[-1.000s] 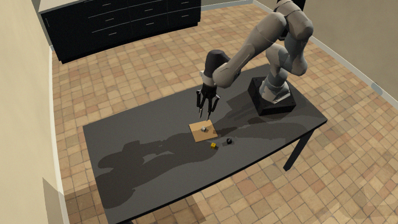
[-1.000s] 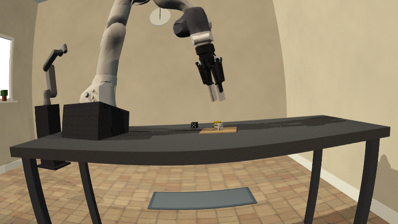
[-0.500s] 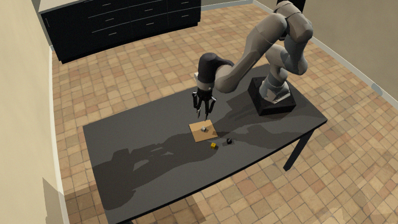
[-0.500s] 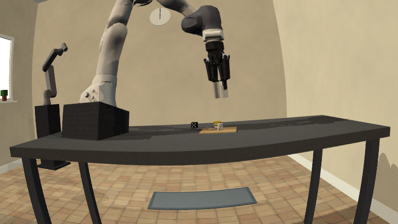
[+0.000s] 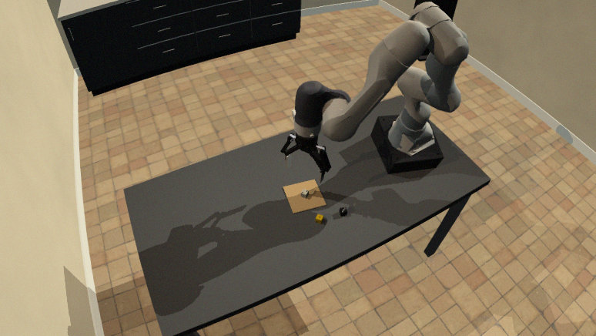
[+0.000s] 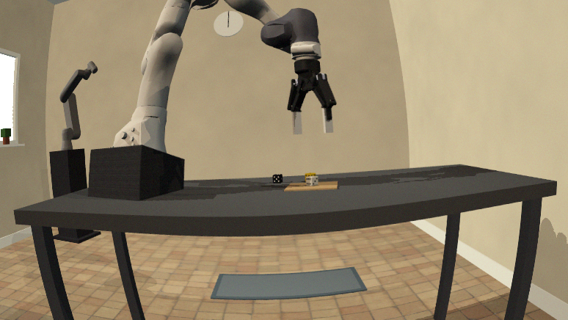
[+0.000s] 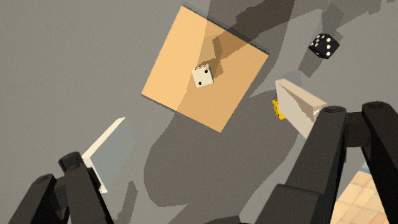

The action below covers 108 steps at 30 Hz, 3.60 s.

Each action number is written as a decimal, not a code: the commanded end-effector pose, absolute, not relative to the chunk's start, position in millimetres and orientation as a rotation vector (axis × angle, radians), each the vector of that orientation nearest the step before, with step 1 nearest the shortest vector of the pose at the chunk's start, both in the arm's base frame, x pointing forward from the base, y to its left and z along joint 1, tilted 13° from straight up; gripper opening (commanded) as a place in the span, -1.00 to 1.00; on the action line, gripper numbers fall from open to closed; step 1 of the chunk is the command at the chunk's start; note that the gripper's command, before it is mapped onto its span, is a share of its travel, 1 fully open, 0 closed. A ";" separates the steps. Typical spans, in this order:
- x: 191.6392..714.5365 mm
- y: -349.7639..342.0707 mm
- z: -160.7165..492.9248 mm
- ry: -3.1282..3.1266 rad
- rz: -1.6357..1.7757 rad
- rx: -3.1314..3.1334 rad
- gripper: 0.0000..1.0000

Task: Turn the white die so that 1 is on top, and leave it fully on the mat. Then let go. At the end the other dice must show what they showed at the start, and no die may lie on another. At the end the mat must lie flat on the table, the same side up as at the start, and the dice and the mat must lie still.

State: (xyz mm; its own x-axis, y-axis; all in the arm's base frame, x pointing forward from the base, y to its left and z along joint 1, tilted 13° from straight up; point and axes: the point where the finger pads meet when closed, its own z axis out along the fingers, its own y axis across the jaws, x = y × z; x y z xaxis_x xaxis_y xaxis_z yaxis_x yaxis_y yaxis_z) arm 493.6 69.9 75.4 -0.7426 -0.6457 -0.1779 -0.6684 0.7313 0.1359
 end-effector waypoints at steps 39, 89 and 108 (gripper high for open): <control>487.2 76.3 40.3 2.780 0.294 -1.153 -0.51; 489.8 85.4 -2.6 2.779 0.295 -1.153 -0.51; 490.4 87.5 -12.1 2.779 0.295 -1.153 -0.51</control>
